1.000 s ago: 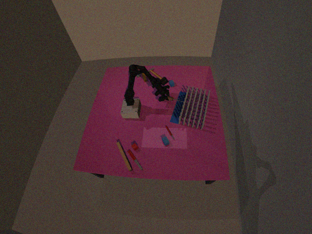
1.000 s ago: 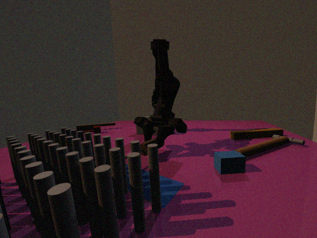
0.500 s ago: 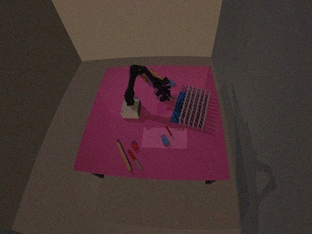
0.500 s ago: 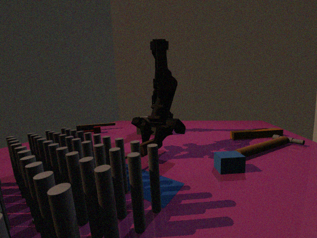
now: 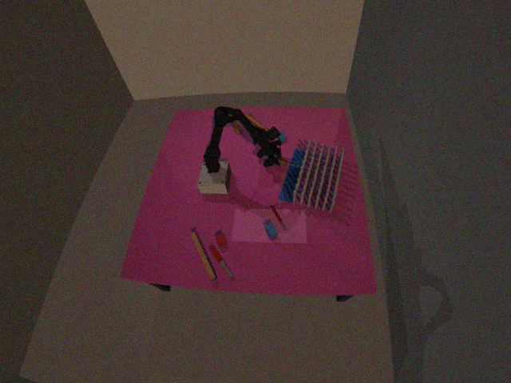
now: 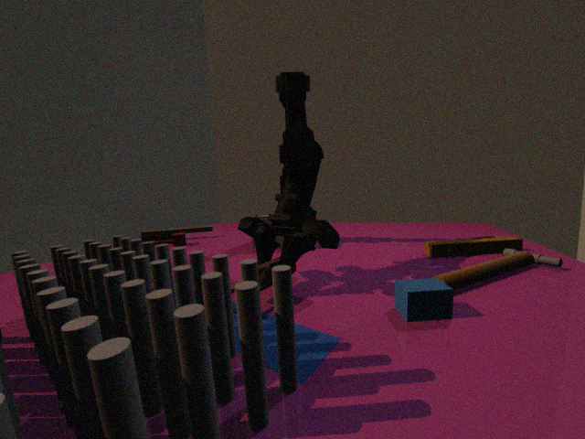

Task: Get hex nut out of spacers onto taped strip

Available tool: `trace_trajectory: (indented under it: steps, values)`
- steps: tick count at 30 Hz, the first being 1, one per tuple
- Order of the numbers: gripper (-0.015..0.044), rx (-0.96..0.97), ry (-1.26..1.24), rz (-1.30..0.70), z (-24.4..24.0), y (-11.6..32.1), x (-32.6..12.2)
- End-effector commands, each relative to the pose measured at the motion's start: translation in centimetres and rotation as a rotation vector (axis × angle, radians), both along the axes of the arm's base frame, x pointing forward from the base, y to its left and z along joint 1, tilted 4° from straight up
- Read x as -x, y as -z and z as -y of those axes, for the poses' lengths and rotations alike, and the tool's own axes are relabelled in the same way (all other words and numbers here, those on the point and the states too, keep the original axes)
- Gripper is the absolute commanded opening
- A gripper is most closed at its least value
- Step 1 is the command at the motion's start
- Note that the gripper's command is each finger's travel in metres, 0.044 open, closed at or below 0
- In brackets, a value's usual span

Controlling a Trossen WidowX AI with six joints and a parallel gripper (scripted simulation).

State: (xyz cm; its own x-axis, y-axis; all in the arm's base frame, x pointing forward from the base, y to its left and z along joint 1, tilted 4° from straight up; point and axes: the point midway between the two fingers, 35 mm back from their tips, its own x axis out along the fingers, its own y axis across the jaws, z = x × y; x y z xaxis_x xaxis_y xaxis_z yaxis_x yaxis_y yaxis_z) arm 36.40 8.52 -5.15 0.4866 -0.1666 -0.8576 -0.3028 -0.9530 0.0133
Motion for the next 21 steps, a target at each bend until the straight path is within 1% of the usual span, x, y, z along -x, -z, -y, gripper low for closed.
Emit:
trace_trajectory:
  steps: [1, 21]
  values:
    - [0.0000, -0.003, -0.005, 0.006, 0.0, -0.2, -0.6]
    - [0.0000, -0.002, -0.005, 0.008, 0.4, -0.2, -2.0]
